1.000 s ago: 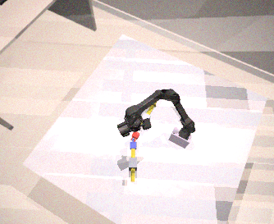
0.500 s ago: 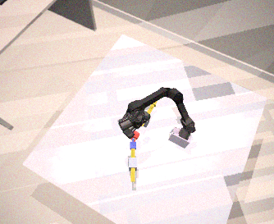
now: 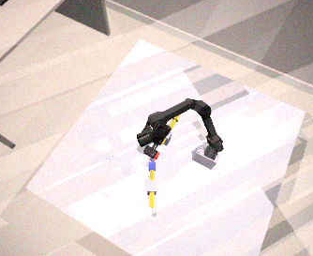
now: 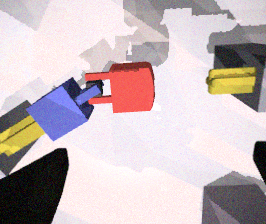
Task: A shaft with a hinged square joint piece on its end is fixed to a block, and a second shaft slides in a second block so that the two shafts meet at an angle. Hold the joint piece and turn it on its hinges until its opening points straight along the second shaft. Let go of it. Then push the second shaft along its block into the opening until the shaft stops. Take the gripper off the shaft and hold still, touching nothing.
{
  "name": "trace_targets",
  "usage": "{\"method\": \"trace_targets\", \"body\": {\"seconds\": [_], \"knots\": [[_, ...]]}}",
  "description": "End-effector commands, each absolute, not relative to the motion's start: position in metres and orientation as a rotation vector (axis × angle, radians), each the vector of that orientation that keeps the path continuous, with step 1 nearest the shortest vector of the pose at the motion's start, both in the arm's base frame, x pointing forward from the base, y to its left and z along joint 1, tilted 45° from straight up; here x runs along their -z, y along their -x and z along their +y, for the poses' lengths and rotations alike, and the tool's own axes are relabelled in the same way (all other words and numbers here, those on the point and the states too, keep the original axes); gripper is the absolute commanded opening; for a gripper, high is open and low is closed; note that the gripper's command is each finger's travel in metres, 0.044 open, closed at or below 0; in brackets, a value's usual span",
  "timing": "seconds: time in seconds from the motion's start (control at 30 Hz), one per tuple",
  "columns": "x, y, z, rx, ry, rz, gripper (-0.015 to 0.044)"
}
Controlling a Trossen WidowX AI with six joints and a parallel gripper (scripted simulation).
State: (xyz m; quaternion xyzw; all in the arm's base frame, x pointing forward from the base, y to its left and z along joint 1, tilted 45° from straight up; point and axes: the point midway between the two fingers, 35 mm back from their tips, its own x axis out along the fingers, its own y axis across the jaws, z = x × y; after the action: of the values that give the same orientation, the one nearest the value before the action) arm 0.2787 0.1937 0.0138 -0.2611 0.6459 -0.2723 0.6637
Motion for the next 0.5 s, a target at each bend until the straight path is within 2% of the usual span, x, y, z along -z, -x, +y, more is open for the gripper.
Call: {"method": "trace_targets", "body": {"seconds": [0.0,0.47], "knots": [[-0.014,-0.279,0.19,0.641,0.539,1.451,0.044],[-0.022,-0.285,0.158,0.859,0.061,1.36,0.044]]}}
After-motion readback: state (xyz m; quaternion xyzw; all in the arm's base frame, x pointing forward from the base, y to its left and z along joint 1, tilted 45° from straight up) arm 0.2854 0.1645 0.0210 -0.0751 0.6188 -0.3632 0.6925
